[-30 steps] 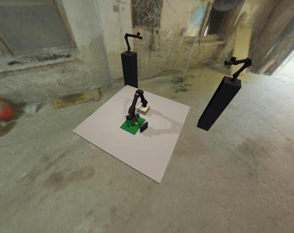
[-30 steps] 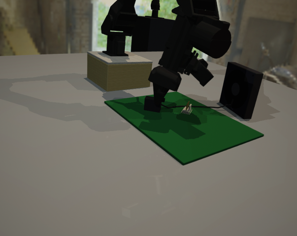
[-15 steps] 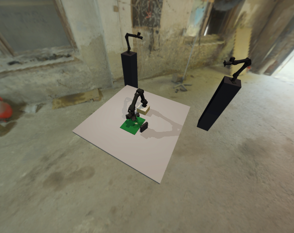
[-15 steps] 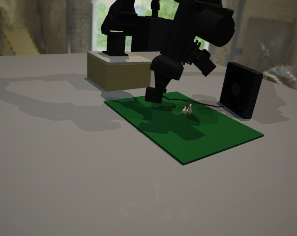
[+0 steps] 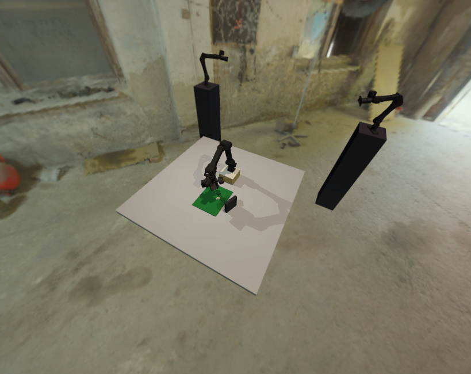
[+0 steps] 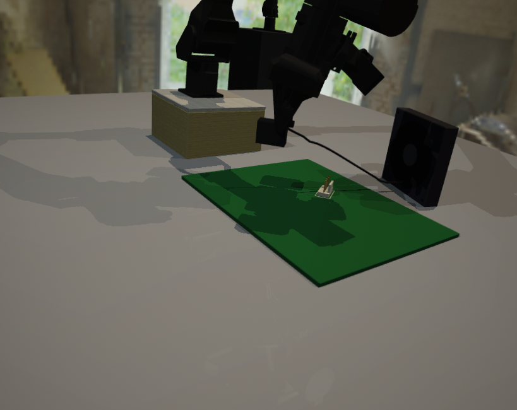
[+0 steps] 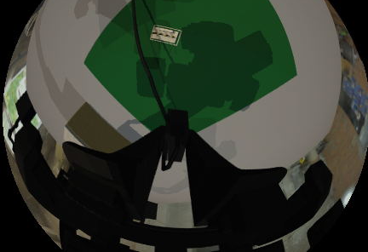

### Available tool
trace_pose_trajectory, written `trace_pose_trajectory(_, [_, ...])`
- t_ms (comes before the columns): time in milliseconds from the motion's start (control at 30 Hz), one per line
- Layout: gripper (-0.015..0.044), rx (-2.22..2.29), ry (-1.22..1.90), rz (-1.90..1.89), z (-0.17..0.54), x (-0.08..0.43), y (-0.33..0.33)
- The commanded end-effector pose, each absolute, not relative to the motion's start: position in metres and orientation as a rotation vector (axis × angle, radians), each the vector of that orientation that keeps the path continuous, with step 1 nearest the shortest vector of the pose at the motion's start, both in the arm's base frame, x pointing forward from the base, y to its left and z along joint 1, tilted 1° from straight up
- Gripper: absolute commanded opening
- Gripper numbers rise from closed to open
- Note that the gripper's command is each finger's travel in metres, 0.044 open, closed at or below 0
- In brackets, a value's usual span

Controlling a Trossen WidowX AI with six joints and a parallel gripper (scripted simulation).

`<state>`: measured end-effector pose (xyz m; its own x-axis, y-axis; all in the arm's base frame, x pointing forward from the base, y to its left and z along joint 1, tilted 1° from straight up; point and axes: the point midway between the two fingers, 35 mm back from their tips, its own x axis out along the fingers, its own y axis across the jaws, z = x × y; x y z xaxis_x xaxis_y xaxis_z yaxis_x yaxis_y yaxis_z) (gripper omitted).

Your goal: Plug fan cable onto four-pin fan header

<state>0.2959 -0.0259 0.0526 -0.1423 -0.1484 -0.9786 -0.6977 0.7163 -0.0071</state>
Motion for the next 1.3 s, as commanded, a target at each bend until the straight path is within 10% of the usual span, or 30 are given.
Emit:
trace_pose_trajectory(0, [0.0,-0.694,1.671,0.546,0.068,0.295,-0.027])
trace_pose_trajectory(1267, [0.0,-0.456,1.306,0.682,0.06,0.311,-0.031])
